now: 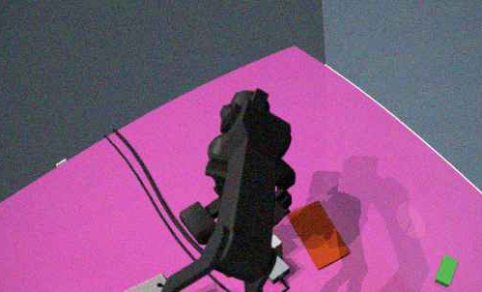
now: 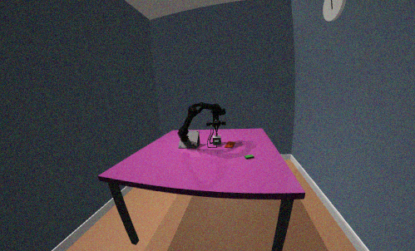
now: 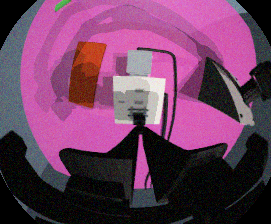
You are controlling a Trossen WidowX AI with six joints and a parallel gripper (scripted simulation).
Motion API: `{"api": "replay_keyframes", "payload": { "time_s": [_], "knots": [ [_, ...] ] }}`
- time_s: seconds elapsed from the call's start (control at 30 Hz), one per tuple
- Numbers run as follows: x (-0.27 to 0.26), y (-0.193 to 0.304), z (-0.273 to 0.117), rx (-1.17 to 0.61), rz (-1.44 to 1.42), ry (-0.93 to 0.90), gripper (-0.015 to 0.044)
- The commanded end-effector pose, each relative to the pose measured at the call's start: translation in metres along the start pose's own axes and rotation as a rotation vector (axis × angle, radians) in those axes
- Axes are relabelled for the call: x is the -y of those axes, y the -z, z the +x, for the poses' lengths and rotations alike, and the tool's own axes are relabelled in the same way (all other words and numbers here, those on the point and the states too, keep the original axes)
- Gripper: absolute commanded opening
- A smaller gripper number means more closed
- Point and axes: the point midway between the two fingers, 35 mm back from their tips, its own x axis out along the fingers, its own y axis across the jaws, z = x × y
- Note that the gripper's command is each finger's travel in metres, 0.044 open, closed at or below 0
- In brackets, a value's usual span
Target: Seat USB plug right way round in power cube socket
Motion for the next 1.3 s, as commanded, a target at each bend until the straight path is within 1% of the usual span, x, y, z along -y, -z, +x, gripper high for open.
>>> {"api": "replay_keyframes", "payload": {
  "time_s": [0.0, 1.27],
  "knots": [
    [0.0000, 0.0006, 0.0004, -0.005, -0.004, 0.000, 0.0000],
    [-0.0001, 0.0002, 0.0049, -0.005, -0.004, 0.000, 0.0000]
  ]
}}
